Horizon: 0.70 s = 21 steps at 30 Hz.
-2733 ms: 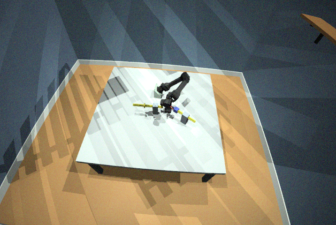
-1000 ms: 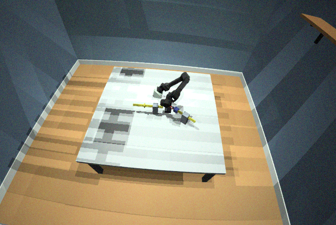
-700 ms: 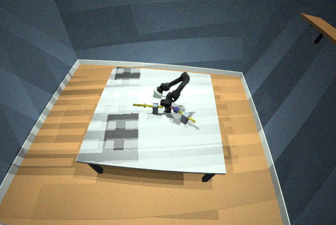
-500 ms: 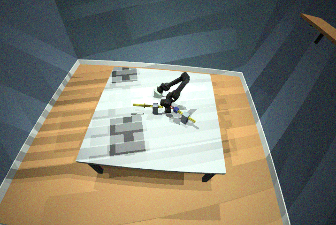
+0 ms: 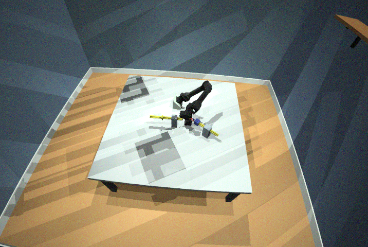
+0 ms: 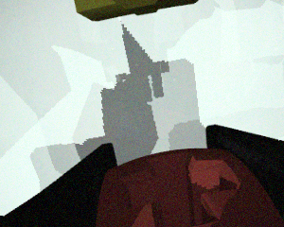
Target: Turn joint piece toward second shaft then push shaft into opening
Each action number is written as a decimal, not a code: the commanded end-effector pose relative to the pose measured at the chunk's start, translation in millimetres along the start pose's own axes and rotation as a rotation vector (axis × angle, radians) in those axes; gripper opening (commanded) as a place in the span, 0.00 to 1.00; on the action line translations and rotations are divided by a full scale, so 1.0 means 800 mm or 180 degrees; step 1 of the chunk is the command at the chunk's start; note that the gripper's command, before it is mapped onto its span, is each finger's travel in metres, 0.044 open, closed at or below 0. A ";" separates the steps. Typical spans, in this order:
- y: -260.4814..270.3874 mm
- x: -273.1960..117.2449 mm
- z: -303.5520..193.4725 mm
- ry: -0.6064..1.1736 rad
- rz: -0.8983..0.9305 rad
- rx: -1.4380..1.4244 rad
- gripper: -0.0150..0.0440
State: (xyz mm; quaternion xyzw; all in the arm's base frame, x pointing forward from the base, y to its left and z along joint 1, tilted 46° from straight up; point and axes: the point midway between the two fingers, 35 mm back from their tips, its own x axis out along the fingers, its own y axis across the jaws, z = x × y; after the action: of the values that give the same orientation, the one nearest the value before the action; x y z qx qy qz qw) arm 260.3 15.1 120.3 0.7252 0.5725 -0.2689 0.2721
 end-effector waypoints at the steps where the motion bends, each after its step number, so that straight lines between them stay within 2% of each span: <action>1: 0.001 0.000 0.000 0.0001 0.0008 -0.0033 0.25; 21: 0.000 0.000 0.000 0.0001 0.0000 -0.0016 0.25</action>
State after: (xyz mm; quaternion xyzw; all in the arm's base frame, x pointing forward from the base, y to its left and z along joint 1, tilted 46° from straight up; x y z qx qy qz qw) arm 260.6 15.0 120.3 0.7244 0.5735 -0.2672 0.2739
